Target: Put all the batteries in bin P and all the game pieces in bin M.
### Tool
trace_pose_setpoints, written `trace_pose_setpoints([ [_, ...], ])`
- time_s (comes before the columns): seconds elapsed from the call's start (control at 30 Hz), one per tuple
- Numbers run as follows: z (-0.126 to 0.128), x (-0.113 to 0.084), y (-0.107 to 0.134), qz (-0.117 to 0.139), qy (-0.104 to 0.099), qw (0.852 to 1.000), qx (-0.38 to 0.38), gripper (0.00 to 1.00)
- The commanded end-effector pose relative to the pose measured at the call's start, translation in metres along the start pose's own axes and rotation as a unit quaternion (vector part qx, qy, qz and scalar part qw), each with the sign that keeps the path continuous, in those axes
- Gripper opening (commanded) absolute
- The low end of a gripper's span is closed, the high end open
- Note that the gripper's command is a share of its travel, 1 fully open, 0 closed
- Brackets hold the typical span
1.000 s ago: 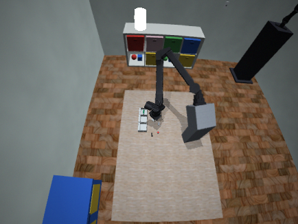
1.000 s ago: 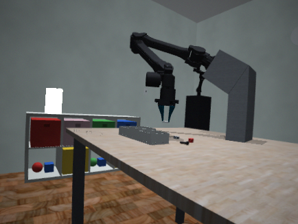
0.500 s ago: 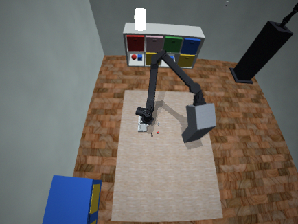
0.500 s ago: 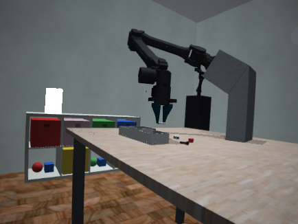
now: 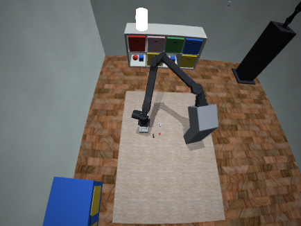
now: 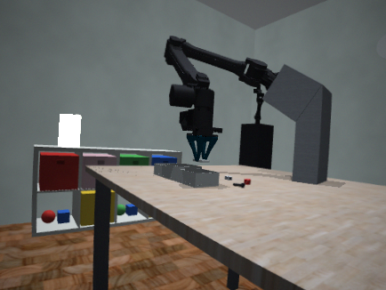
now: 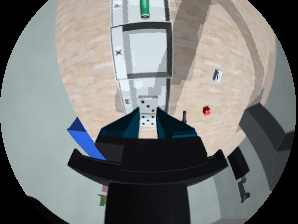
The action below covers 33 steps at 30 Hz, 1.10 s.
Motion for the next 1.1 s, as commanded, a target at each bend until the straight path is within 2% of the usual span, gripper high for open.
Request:
trace_pose_setpoints([
  [0.0,0.004,-0.004,-0.011,0.000,-0.007,1.000,-0.020,0.20],
  [0.03,0.008,-0.020,0.002,0.006,-0.024,0.999,-0.031,0.20],
  [0.13,-0.003,-0.014,0.011,0.006,-0.016,0.999,-0.041,0.20],
  [0.27,-0.007,-0.011,0.007,0.004,-0.013,0.999,-0.038,0.20],
  [0.57,0.003,-0.009,0.000,0.002,-0.014,1.000,-0.026,0.20],
  [0.77,0.006,-0.006,-0.007,0.001,-0.007,1.000,-0.027,0.20],
  [0.83,-0.002,0.007,-0.002,0.000,-0.002,1.000,-0.027,0.20],
  [1.0,-0.002,0.017,-0.002,0.000,-0.002,1.000,-0.027,0.20],
  [1.07,0.000,0.015,0.003,0.003,-0.008,0.999,-0.032,0.20],
])
Point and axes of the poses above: the point where the finger pads meet when closed, its own x axis out along the fingers, its own z axis across the jaws, y = z × x, the point moved 7 cm from there along -x, back along the fingers, and after that the axes turned 8 degrees about x, right-handed, at the moved point
